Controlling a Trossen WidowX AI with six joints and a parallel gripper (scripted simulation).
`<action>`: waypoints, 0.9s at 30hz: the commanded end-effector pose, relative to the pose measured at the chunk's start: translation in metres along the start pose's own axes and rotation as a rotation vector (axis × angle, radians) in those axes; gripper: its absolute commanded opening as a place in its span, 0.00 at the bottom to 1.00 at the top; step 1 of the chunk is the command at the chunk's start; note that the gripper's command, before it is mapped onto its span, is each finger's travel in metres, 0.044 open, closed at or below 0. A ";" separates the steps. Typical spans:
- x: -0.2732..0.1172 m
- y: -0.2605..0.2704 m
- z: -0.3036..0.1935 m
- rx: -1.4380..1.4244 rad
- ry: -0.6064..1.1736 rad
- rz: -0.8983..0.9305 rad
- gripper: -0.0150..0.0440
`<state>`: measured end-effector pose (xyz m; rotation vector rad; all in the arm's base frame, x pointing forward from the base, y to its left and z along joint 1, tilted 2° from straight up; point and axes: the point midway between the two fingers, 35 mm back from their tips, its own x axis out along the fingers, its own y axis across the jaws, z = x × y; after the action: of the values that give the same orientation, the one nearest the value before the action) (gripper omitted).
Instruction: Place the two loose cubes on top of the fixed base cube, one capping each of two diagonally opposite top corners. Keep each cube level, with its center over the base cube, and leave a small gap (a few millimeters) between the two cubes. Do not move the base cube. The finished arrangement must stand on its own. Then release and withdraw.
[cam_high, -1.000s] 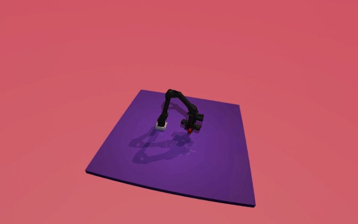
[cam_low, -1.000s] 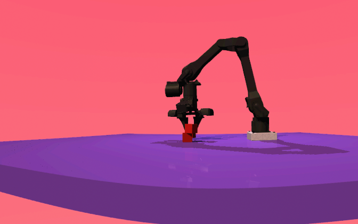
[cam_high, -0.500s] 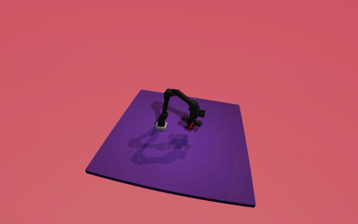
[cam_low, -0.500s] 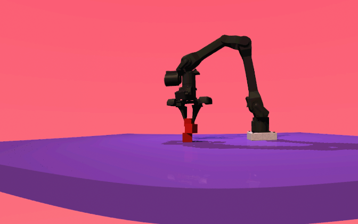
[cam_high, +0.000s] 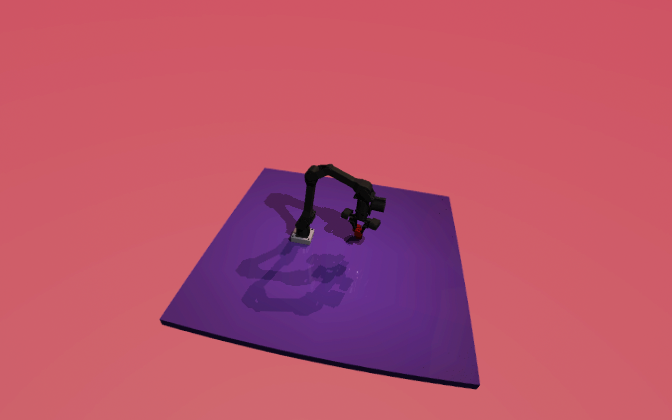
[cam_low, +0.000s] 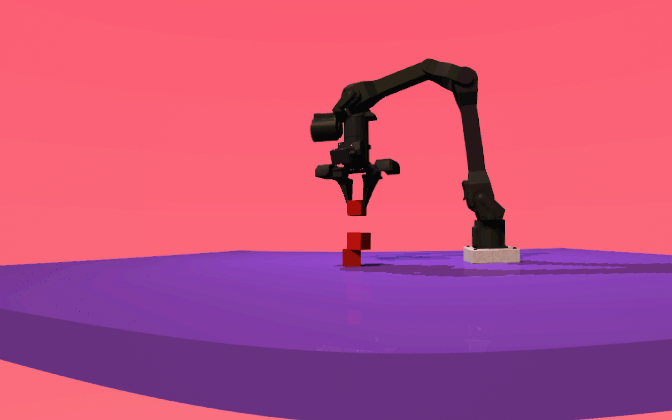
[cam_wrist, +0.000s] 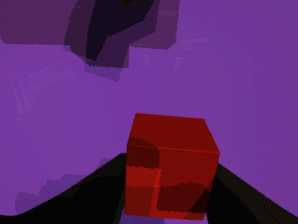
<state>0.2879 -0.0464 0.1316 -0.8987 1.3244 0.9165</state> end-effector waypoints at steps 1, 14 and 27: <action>-0.006 0.001 0.000 0.001 -0.004 0.001 0.43; -0.003 0.001 0.019 0.370 -0.005 0.002 0.43; -0.001 0.002 0.038 0.759 -0.006 0.004 0.43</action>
<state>0.2981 -0.0151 0.1346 -0.3630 1.4964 0.4090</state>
